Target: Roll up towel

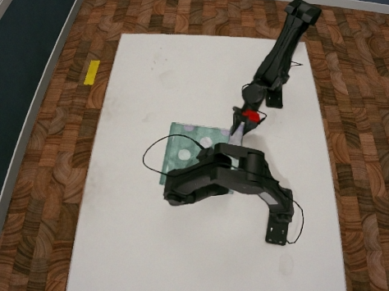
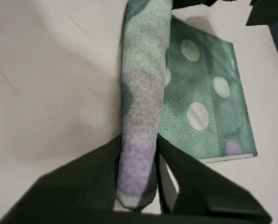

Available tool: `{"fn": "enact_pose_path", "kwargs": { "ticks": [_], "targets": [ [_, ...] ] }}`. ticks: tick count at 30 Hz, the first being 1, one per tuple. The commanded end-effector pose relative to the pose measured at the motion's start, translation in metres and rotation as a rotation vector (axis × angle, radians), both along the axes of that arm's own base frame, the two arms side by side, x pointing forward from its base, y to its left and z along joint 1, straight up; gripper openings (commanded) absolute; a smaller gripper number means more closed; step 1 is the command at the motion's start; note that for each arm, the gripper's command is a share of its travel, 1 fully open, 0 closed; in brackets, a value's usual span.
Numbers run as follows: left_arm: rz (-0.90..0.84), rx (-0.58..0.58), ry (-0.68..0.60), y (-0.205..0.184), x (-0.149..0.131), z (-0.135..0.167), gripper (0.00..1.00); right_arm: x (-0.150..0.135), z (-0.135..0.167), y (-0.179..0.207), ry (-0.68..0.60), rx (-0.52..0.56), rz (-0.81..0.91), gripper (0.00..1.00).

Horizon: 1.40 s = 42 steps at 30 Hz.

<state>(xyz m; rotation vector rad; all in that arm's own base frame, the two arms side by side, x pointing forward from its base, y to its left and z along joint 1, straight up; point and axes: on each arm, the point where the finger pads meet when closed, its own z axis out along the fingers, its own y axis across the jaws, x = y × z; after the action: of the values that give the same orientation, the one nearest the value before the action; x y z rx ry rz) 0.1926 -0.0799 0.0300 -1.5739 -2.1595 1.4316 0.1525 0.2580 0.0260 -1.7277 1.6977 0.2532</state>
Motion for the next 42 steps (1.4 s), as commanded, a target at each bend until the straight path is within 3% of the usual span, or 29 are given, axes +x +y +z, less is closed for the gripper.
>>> {"fn": "enact_pose_path", "kwargs": {
  "ticks": [1, 9, 23, 31, 42],
  "targets": [
    [-0.017, 0.011, -0.031, 0.001, 0.007, -0.006, 0.21, 0.003, 0.007, 0.010, -0.013, 0.030, 0.006, 0.31],
    [-0.017, 0.011, -0.031, 0.001, 0.007, -0.006, 0.25, 0.003, 0.007, 0.010, -0.013, 0.030, 0.006, 0.29],
    [-0.017, 0.011, -0.031, 0.001, 0.007, 0.006, 0.85, 0.003, 0.007, 0.010, -0.013, 0.030, 0.006, 0.29],
    [-0.017, 0.011, -0.031, 0.012, 0.017, 0.017, 0.85, 0.003, 0.008, 0.010, 0.026, 0.034, 0.006, 0.29],
    [-0.017, 0.011, -0.031, 0.041, 0.045, 0.045, 0.85, 0.003, 0.010, 0.010, 0.225, 0.055, 0.003, 0.29]
  ]
}}
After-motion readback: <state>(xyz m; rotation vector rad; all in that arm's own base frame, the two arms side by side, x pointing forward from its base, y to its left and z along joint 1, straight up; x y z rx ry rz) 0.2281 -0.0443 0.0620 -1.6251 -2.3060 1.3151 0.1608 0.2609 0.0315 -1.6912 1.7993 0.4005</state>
